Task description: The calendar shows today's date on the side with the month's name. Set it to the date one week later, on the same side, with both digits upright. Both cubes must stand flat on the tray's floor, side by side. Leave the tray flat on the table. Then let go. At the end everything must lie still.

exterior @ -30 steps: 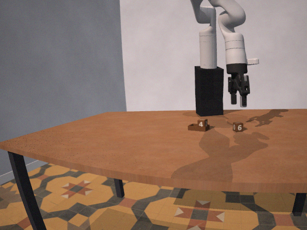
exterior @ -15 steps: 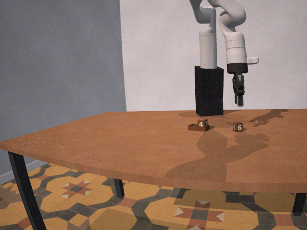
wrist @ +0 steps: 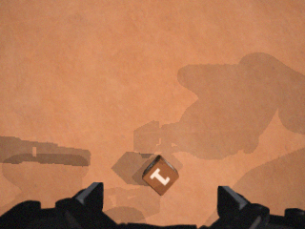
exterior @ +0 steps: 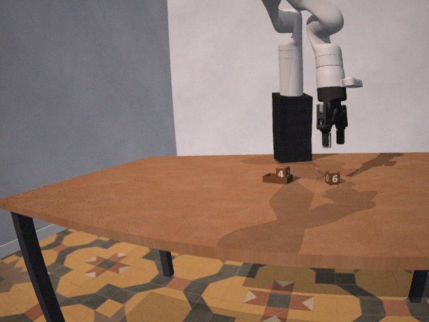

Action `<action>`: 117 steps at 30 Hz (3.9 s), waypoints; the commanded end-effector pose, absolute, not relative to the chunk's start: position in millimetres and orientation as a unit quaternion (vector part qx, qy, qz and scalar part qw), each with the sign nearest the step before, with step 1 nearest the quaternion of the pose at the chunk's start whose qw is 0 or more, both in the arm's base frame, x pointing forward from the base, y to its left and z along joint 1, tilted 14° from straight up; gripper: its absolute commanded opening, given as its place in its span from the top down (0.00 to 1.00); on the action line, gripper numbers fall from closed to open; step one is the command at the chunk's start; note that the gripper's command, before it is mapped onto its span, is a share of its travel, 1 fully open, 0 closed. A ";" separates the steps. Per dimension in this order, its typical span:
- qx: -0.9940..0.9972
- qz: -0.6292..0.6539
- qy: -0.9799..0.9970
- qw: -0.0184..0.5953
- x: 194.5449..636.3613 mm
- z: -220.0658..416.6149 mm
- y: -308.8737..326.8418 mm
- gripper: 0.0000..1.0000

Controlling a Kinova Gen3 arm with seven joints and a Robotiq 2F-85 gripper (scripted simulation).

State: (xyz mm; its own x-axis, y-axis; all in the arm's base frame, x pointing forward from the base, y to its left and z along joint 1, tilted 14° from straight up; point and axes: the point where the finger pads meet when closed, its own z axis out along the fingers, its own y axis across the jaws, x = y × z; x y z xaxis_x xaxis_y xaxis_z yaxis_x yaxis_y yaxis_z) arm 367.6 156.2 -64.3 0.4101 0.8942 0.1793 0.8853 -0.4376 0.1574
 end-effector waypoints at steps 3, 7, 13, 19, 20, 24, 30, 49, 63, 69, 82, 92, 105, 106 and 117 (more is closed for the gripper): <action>0.881 0.121 0.458 0.009 367.6 -63.9 153.6 0.00; 0.897 0.122 0.424 0.004 367.7 -63.1 153.4 0.00; 0.936 0.121 0.331 -0.008 367.9 -60.9 152.6 0.00; 0.958 0.120 0.260 -0.017 368.1 -59.1 151.9 0.00; 0.960 0.120 0.251 -0.018 368.1 -58.8 151.8 0.00; 0.964 0.120 0.236 -0.020 368.1 -58.4 151.6 0.00; 0.971 0.119 0.208 -0.024 368.2 -57.6 151.3 0.00; 0.972 0.119 0.202 -0.025 368.3 -57.5 151.2 0.54; 0.972 0.119 0.202 -0.025 368.3 -57.5 151.2 0.54; 0.972 0.119 0.202 -0.025 368.3 -57.5 151.2 0.54; 0.972 0.119 0.202 -0.025 368.5 -58.7 151.3 0.54; 0.972 0.119 0.202 -0.024 369.4 -64.0 151.9 0.54; 0.972 0.119 0.202 -0.024 372.5 -81.8 153.8 0.54; 0.972 0.119 0.202 -0.024 372.8 -83.4 154.0 0.54; 0.972 0.119 0.202 -0.024 375.2 -97.2 155.5 0.54</action>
State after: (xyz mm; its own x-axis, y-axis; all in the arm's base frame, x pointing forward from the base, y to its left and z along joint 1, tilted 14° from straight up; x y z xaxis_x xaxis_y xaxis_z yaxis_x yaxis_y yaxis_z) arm 377.3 154.0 -93.2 0.8890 0.3861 0.2462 0.3973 -0.9177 0.0046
